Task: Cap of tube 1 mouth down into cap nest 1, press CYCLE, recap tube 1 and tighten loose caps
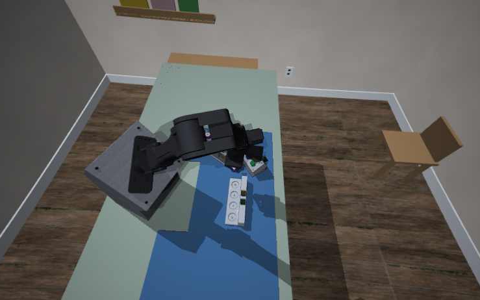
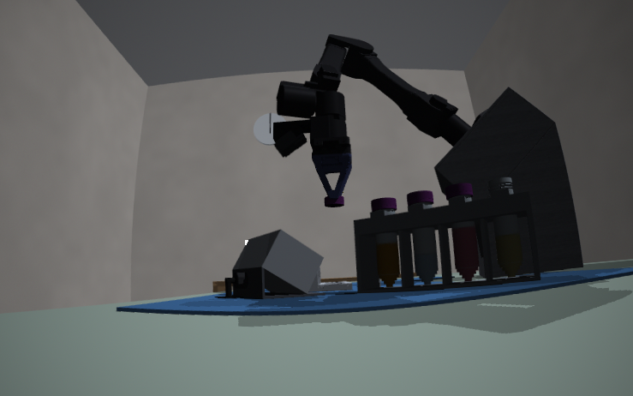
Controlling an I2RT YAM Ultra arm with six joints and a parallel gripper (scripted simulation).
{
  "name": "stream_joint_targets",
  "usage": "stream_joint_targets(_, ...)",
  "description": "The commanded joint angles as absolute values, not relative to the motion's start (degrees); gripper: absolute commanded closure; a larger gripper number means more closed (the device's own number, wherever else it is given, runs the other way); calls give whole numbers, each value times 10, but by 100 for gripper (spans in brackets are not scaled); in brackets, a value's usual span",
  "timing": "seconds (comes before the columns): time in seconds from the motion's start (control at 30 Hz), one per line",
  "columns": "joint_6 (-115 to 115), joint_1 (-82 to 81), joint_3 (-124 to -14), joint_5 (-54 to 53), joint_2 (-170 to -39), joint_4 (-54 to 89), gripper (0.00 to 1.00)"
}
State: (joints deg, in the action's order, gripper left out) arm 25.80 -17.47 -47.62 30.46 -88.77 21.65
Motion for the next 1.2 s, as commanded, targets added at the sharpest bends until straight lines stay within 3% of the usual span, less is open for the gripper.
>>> stream_joint_targets(0.0,200,-157,-488,282,-876,231,100)
stream_joint_targets(1.17,97,-50,-515,229,-1131,-41,100)
